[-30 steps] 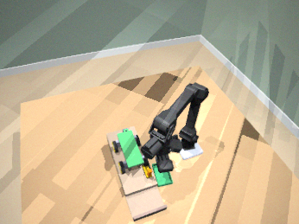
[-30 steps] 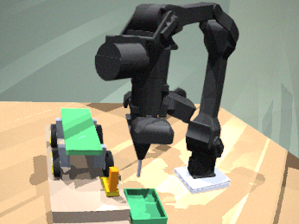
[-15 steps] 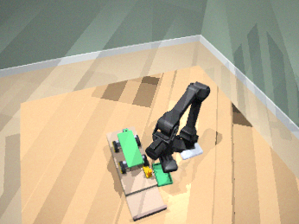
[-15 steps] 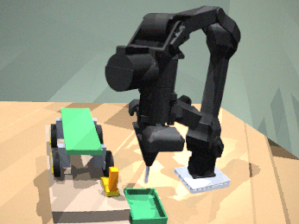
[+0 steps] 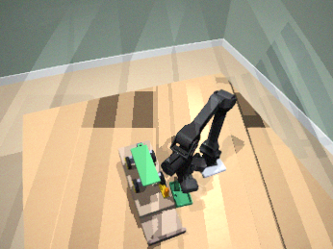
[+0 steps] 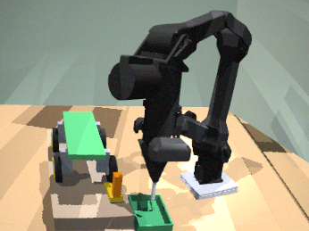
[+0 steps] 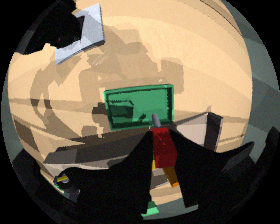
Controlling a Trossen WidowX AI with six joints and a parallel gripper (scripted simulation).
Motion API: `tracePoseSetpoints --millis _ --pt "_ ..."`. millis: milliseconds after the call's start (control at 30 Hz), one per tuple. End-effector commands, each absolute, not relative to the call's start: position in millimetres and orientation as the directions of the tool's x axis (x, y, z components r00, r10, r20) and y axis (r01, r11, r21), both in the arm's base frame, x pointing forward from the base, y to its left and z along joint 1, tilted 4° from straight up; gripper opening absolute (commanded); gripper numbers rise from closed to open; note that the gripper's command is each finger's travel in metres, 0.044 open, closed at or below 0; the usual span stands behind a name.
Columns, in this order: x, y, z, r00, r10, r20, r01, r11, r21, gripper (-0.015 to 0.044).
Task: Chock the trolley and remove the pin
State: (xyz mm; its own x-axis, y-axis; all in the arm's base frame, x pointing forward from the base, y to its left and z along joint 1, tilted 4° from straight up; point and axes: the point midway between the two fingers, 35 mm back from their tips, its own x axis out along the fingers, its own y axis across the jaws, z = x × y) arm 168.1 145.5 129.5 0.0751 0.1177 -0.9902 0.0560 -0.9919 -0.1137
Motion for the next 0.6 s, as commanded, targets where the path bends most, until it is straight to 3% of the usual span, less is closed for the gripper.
tracePoseSetpoints --millis 0,533,567 --pt "168.2 150.2 116.8 0.073 0.165 -0.984 0.064 -0.985 -0.161 0.0000" --pt "169.4 168.7 81.4 0.073 0.174 -0.982 0.065 -0.983 -0.170 0.0000" --pt "169.5 168.6 81.5 0.073 0.174 -0.982 0.065 -0.983 -0.170 0.0026"
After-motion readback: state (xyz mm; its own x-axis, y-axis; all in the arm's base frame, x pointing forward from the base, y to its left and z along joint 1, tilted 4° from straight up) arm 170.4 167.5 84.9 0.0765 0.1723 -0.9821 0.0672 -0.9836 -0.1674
